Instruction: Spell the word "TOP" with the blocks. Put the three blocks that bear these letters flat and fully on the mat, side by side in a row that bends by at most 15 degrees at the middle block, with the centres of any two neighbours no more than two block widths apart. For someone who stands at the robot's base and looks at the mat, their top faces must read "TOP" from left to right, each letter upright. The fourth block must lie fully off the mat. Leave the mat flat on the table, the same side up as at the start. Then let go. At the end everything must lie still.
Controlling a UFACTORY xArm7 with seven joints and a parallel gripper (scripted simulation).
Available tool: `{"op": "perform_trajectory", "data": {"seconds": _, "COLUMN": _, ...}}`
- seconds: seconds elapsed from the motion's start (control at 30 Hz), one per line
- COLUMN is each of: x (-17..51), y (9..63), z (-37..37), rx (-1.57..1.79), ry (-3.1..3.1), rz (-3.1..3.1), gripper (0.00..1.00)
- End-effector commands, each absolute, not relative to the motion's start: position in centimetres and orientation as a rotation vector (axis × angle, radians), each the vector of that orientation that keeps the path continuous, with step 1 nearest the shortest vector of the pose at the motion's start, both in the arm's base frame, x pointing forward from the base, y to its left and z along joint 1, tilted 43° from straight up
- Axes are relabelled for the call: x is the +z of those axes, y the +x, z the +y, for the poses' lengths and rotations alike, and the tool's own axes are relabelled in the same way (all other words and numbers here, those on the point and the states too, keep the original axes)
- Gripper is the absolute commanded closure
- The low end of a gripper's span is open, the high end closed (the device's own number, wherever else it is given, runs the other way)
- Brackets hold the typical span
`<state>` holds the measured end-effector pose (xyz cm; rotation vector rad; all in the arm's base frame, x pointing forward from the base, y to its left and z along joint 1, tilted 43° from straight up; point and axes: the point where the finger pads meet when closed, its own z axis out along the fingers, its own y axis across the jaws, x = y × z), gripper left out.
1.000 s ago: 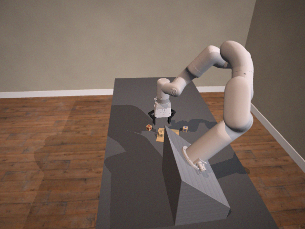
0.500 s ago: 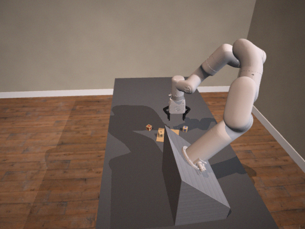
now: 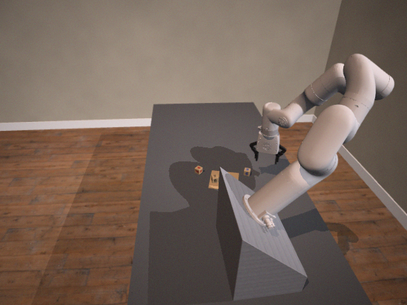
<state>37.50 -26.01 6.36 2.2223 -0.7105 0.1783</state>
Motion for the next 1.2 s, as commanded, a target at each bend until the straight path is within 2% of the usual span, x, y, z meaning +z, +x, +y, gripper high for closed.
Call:
{"op": "perform_trajectory", "data": {"seconds": 0.0, "x": 9.4, "y": 33.7, "z": -29.1, "rx": 0.233, "ry": 2.202, "rz": -0.867, "gripper": 0.00}}
{"op": "perform_trajectory", "data": {"seconds": 0.23, "x": 9.7, "y": 30.9, "z": -30.5, "rx": 0.245, "ry": 2.199, "rz": -0.978, "gripper": 0.00}}
{"op": "perform_trajectory", "data": {"seconds": 0.27, "x": 9.7, "y": 30.9, "z": -30.5, "rx": 0.245, "ry": 2.199, "rz": -0.978, "gripper": 0.31}}
{"op": "perform_trajectory", "data": {"seconds": 1.17, "x": 9.7, "y": 30.9, "z": -30.5, "rx": 0.245, "ry": 2.199, "rz": -0.978, "gripper": 0.31}}
